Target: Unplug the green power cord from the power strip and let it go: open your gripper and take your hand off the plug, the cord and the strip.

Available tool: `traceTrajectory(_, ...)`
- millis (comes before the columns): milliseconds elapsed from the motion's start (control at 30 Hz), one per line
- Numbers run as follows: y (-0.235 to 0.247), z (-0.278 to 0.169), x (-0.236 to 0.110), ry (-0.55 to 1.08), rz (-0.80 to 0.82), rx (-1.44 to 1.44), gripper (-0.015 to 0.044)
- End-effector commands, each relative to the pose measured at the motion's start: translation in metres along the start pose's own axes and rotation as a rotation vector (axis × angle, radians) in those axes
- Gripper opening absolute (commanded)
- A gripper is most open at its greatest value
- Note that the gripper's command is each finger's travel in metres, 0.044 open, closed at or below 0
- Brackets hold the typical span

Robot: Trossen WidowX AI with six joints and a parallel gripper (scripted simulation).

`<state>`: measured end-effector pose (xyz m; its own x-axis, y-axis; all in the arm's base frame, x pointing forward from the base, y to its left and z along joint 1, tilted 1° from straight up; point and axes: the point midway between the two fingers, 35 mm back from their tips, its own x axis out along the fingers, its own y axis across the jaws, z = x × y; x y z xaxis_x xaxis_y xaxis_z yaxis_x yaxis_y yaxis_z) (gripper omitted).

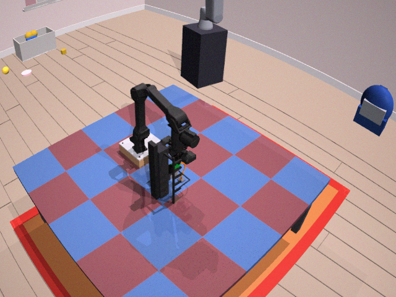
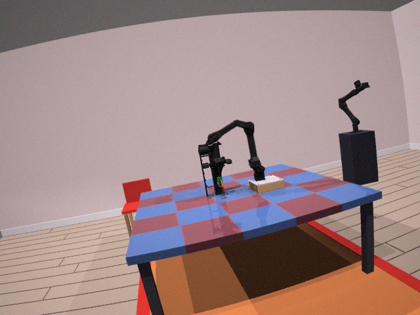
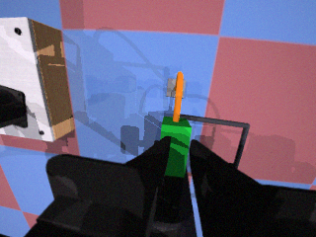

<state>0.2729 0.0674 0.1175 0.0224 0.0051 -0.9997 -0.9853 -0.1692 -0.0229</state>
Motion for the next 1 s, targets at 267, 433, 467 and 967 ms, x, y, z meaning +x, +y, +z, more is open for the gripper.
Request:
traceTrajectory(267,-0.0003,-0.0001,0.0,0.0,-0.002,0.0,0.0)
traceTrajectory(433,-0.0003,-0.0001,0.0,0.0,-0.002,0.0,0.0)
traceTrajectory(467,-0.0003,-0.0001,0.0,0.0,-0.002,0.0,0.0)
traceTrajectory(967,-0.0003,-0.0001,0.0,0.0,-0.002,0.0,0.0)
